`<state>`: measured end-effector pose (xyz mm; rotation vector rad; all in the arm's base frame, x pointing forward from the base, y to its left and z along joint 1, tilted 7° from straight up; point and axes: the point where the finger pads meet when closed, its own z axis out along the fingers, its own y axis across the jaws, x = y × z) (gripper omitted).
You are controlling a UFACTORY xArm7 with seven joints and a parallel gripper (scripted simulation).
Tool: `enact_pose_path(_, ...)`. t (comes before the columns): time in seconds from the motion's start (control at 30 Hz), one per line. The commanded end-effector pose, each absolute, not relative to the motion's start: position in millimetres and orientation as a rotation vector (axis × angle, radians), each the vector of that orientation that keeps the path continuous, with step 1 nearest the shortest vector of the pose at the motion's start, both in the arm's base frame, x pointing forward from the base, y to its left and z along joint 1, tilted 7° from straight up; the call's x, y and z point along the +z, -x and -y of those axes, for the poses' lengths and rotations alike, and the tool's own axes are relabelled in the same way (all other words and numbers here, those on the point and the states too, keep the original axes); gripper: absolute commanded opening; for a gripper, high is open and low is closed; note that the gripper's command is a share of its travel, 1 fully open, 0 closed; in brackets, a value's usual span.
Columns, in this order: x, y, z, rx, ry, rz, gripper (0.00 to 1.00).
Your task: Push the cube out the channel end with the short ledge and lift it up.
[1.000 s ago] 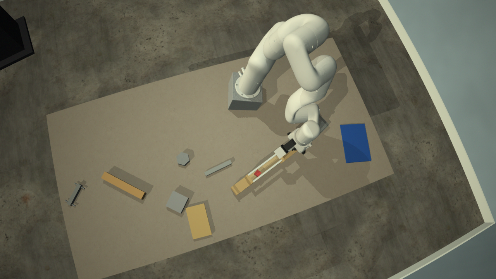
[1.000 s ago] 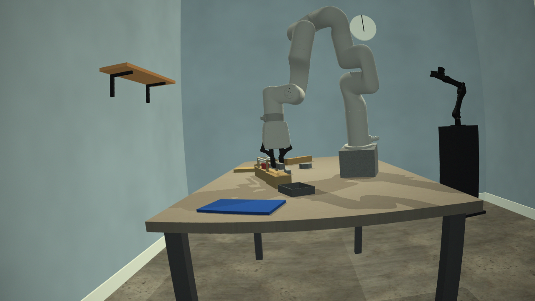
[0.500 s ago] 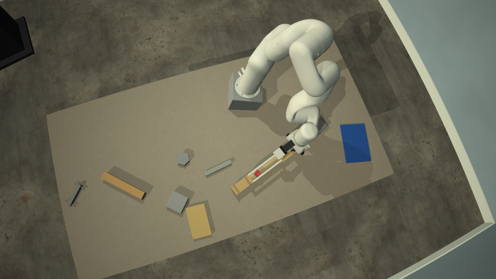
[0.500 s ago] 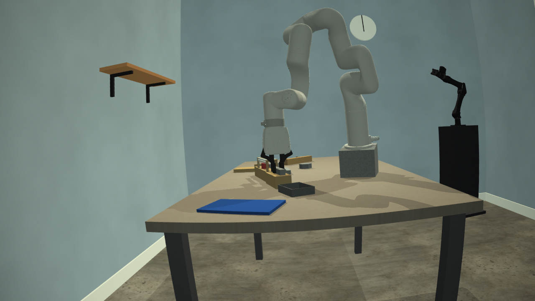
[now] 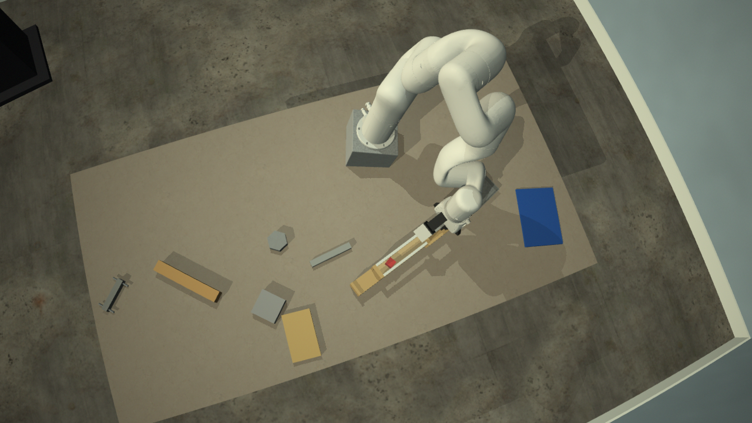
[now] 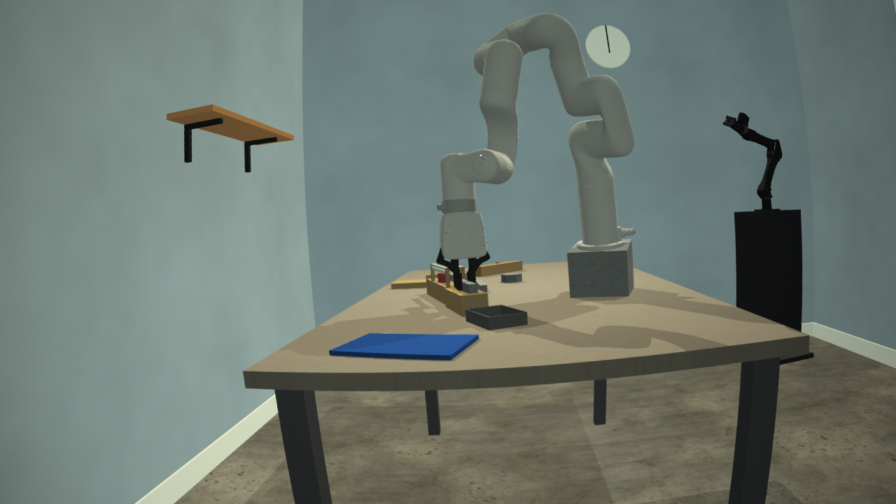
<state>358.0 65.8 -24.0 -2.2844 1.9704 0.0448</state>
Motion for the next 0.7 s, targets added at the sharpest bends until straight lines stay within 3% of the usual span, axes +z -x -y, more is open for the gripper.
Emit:
enact_pose_path(0.0,-23.4,-359.8,-62.5,0.042,2.282,-1.970,0.00)
enact_pose_path(0.67,-28.2,-367.8,-17.0,0.042,2.282,-1.970,0.00)
